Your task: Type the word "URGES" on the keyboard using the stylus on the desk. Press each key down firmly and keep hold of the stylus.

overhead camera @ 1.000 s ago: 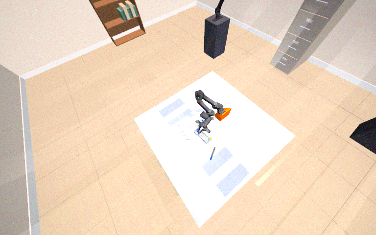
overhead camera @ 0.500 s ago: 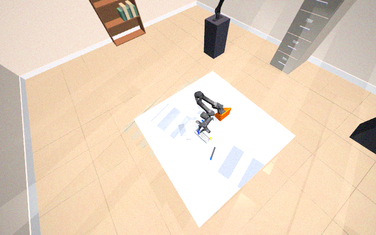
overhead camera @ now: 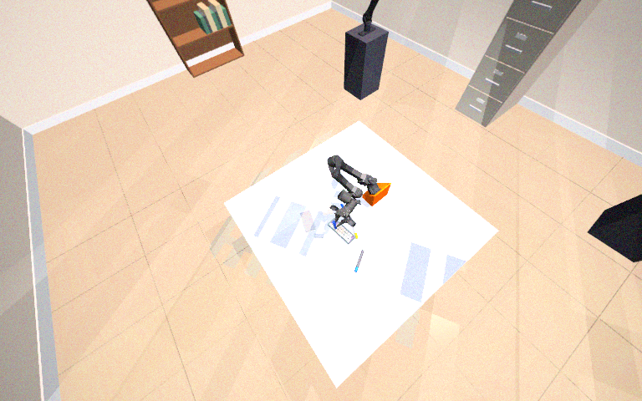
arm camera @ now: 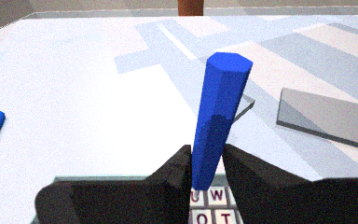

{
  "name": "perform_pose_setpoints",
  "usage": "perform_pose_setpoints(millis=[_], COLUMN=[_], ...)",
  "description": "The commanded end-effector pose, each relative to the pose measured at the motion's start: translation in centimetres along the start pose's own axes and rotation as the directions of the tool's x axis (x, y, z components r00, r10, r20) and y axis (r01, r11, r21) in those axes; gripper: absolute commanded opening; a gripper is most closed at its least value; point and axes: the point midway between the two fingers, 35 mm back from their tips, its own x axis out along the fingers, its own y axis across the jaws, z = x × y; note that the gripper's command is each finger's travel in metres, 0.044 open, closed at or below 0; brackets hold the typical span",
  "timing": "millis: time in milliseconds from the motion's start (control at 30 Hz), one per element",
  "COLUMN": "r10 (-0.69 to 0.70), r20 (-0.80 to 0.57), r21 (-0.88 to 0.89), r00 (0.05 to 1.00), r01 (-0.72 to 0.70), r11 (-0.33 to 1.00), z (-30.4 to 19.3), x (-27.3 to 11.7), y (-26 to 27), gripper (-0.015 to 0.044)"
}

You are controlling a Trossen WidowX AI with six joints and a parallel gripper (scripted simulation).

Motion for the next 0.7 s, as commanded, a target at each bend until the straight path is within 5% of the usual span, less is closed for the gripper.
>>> perform_pose_setpoints(millis=[0, 667], r10=[-0.001, 0.007], r20=[-0.004, -0.002], r21=[-0.003, -0.009], r00=[1.000, 1.000], r01=[0.001, -0.007], r11=[1.000, 1.000], z=[0.0, 3.0], x=[-0.1, -1.9], y=[0.0, 0.1], gripper=[0.0081, 0.0089])
